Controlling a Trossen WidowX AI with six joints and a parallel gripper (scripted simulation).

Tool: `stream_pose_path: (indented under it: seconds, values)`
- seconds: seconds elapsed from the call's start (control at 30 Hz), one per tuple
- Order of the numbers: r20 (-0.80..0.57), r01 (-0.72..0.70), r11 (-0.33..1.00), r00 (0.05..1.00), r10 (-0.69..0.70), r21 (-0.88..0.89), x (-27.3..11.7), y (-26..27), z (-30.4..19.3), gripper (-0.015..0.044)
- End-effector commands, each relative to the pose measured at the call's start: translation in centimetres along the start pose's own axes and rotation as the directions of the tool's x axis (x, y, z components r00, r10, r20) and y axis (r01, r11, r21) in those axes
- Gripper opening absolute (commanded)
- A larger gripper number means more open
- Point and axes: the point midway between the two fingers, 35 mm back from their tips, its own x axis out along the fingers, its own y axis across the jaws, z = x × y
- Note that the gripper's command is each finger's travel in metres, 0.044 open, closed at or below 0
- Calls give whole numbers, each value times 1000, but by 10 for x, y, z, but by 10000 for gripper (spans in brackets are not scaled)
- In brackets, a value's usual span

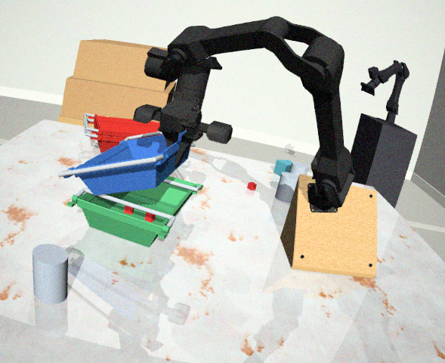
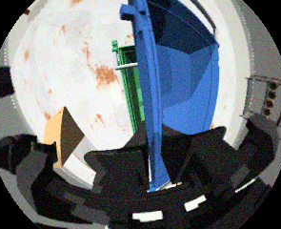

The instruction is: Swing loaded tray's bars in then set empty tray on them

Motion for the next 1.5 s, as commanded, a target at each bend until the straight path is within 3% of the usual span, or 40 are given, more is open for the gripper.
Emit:
stream_pose_path:
  seconds: [0.0, 1.47]
  values:
    - [3, -5, 1000, 1000, 5, -3, 3, 4, 2, 0]
    - [3, -5, 1000, 1000, 5, -3, 18, 13, 2, 0]
